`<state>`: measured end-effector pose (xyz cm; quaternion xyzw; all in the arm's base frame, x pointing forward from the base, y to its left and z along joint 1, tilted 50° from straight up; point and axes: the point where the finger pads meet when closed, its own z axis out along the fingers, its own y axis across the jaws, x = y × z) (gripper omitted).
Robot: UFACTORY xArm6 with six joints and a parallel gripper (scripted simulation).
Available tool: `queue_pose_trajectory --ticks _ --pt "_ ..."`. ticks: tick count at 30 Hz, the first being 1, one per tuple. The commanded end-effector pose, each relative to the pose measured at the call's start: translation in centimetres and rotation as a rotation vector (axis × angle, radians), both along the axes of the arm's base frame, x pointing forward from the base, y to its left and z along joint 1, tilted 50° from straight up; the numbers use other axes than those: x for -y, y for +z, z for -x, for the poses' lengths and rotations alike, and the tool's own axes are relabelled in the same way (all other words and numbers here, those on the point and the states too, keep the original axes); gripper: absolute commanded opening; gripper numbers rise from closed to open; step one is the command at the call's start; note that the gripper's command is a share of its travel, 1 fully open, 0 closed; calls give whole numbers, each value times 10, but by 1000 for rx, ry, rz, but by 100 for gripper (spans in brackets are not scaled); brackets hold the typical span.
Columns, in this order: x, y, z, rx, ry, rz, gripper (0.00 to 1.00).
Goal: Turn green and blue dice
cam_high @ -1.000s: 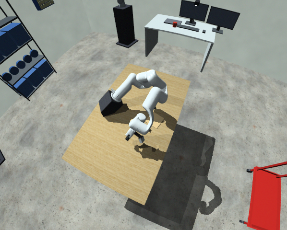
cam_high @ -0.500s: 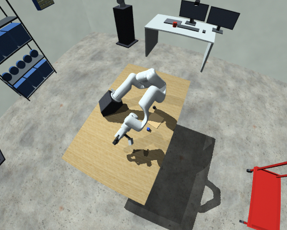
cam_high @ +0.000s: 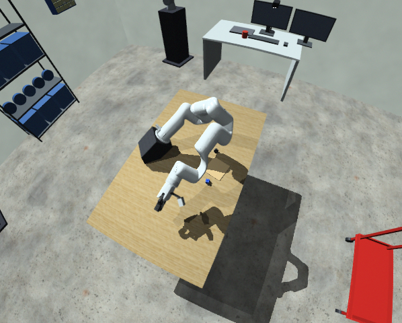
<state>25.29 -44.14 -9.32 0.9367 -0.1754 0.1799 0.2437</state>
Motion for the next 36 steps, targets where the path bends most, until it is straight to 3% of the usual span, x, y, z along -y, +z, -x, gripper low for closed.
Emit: queue_pose_trajectory --ticks 1,6,13,15,17,21,30,33,36 --pt "10 4 -5 158 50 57 21" --pt "13 9 -15 231 70 87 21" --pt "9 26 -46 429 132 116 21" --pt "9 26 -46 429 132 116 21" --pt "1 36 -62 532 165 108 21" --pt "-8 44 -75 611 192 93 21" --pt "-55 79 -113 899 288 -27 21" --pt "-57 80 -115 911 292 -34 21" --pt "-83 98 -127 1033 332 -117 21"
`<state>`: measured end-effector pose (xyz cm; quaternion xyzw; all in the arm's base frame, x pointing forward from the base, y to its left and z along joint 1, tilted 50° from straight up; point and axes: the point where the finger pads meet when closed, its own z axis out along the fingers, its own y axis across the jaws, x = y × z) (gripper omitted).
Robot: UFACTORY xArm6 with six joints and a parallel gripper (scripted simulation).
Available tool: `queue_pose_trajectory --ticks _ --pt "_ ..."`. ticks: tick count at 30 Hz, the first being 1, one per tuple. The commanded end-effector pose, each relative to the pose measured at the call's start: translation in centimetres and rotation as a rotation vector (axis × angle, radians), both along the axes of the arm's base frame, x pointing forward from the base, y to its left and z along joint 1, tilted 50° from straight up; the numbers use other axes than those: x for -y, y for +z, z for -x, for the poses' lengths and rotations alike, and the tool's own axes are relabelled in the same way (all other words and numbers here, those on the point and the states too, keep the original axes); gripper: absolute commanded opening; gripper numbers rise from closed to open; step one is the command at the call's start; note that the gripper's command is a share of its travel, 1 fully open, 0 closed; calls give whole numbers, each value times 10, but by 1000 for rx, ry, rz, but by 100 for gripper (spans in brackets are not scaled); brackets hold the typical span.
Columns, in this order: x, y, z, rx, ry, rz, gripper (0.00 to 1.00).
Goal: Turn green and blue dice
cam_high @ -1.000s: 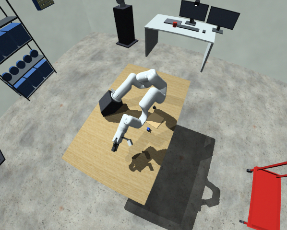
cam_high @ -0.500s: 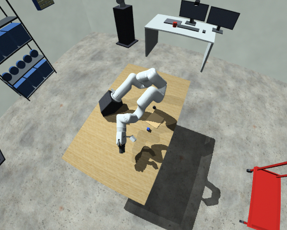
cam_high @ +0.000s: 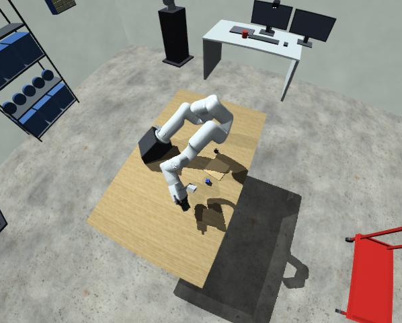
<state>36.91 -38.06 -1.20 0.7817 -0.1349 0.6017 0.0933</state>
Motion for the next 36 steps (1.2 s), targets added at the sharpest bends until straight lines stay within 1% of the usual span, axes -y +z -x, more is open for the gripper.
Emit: queue_pose_trajectory --ticks 1,2,9,10,13,17,18,22,26,36 --pt "-24 18 -12 120 73 -66 21" --pt "-34 25 -15 159 100 -95 21" --pt "-76 55 -25 310 213 -226 21" --pt "-86 61 -26 341 238 -257 21" --pt "-88 63 -26 347 243 -264 21" --pt "-120 88 -26 453 334 -382 21" --pt "-121 88 -26 456 337 -385 21" --pt "-138 103 -24 510 386 -453 21" --pt "-143 107 -23 525 402 -474 21" --pt "-145 105 -25 525 404 -474 21"
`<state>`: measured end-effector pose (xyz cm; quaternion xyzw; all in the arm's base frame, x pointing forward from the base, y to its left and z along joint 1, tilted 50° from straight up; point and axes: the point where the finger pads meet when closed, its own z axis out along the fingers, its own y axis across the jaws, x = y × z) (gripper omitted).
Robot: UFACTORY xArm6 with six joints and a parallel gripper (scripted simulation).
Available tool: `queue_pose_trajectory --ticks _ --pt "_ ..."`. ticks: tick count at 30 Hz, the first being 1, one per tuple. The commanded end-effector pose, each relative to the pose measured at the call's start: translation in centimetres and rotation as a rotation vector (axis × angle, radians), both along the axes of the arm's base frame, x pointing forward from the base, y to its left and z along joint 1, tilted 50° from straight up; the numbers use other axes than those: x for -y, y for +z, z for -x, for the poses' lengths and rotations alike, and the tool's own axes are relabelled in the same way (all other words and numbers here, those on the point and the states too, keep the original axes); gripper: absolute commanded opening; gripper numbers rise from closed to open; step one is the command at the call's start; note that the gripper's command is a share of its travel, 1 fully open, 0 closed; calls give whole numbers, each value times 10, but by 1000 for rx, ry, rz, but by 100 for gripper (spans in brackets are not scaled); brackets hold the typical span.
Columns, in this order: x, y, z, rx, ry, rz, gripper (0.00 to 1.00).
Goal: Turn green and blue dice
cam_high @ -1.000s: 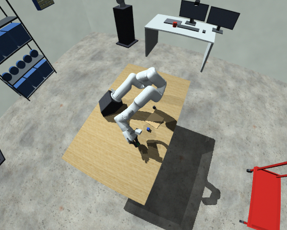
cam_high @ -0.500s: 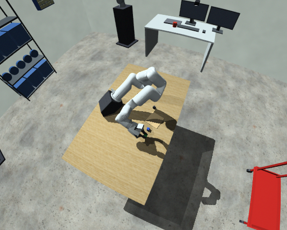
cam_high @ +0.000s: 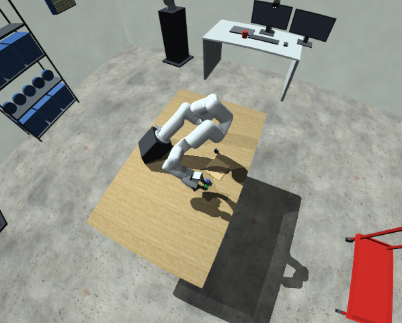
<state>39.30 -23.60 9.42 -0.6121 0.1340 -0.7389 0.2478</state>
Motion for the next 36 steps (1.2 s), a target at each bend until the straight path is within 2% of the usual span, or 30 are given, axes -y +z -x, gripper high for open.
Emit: queue_pose_trajectory --ticks 1,24,36 --pt "-1 -2 -2 1 1 3 21" --pt "-31 -43 -38 0 1 3 21" --pt "-34 -46 -42 0 1 3 21"
